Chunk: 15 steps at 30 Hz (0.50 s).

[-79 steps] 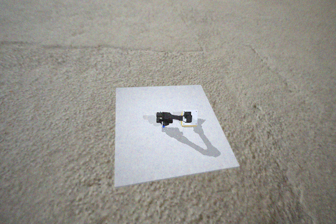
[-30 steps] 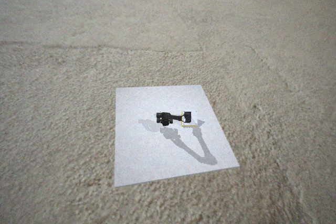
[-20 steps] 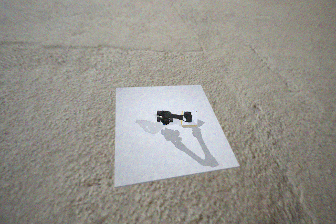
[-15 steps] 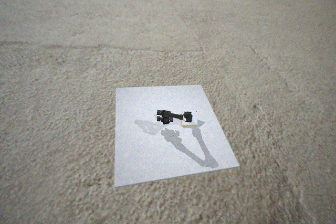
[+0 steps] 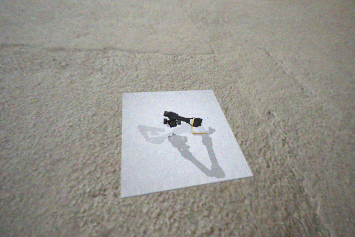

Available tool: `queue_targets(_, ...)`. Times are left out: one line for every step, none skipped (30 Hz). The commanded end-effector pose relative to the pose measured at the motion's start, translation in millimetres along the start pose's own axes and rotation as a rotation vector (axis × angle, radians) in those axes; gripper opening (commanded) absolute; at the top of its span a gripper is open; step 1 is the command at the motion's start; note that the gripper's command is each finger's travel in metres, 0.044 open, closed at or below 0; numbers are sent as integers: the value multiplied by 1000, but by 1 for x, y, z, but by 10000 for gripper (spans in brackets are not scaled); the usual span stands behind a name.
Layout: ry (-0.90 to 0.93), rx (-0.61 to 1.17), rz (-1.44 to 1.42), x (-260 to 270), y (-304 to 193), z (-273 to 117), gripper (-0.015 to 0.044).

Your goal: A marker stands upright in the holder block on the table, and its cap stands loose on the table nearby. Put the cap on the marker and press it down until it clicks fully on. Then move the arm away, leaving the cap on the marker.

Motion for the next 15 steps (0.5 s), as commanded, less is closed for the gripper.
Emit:
queue_targets(6,5,4,-6,-13,-3,0)
queue_targets(6,5,4,-7,-17,-5,0)
queue_targets(6,6,4,-8,-20,-6,0)
queue_targets(6,6,4,-9,-23,-7,0)
queue_targets(6,6,4,-11,-27,-9,0)
queue_targets(6,7,4,-12,-30,-10,0)
queue_targets(6,7,4,-13,-34,-11,0)
queue_targets(6,7,4,-14,-37,-13,0)
queue_targets(6,7,4,-15,-41,-14,0)
queue_targets(6,7,4,-16,-44,-15,0)
queue_targets(7,7,4,-17,-48,-17,0)
queue_targets(7,6,3,-17,-51,-18,0)
queue_targets(7,6,3,-18,-55,-19,0)
queue_targets(7,6,3,-19,-59,-21,0)
queue_targets(7,5,3,-19,-62,-22,0)
Point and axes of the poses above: the point midway between the two fingers, 35 mm back from their tips, its own z axis out along the fingers, its own x axis across the jaws, y = z × x, the point moved 10 cm from there along -z, back along the fingers, and after that the axes turned 1 degree about z, right-handed, at the moved point
